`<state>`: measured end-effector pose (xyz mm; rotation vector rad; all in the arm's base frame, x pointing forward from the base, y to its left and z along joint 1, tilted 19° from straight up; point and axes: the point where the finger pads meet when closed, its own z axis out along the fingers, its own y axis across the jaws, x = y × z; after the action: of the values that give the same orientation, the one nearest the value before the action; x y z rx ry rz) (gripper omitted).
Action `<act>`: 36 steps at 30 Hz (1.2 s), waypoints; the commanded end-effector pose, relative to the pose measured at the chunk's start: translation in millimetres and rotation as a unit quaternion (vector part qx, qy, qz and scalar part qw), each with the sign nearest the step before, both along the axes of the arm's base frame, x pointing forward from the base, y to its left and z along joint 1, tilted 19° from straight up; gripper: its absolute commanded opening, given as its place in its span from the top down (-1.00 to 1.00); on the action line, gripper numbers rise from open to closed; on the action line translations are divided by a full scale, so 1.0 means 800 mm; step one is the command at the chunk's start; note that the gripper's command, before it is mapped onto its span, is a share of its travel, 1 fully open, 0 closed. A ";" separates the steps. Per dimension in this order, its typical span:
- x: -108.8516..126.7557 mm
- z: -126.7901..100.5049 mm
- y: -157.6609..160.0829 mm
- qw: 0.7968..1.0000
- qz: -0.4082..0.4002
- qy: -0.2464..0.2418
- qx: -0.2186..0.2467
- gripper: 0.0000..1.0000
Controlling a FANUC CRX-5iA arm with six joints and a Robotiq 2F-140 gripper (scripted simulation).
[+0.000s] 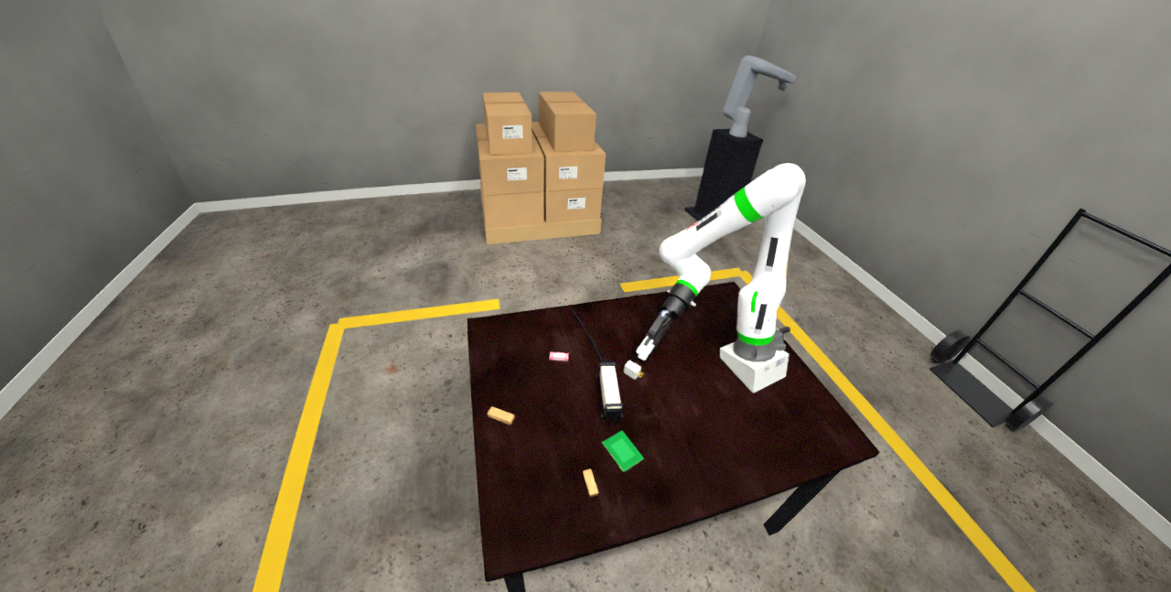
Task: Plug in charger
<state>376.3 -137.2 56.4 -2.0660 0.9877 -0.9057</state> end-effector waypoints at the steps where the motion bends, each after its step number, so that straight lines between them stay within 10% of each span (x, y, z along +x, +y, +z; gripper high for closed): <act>1: -0.007 0.005 -0.002 1.000 0.000 0.000 0.000 0.29; 36: -0.021 0.015 -0.002 0.997 -0.018 0.062 -0.031 0.29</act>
<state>360.8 -140.8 69.3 -2.1548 1.0545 -0.8691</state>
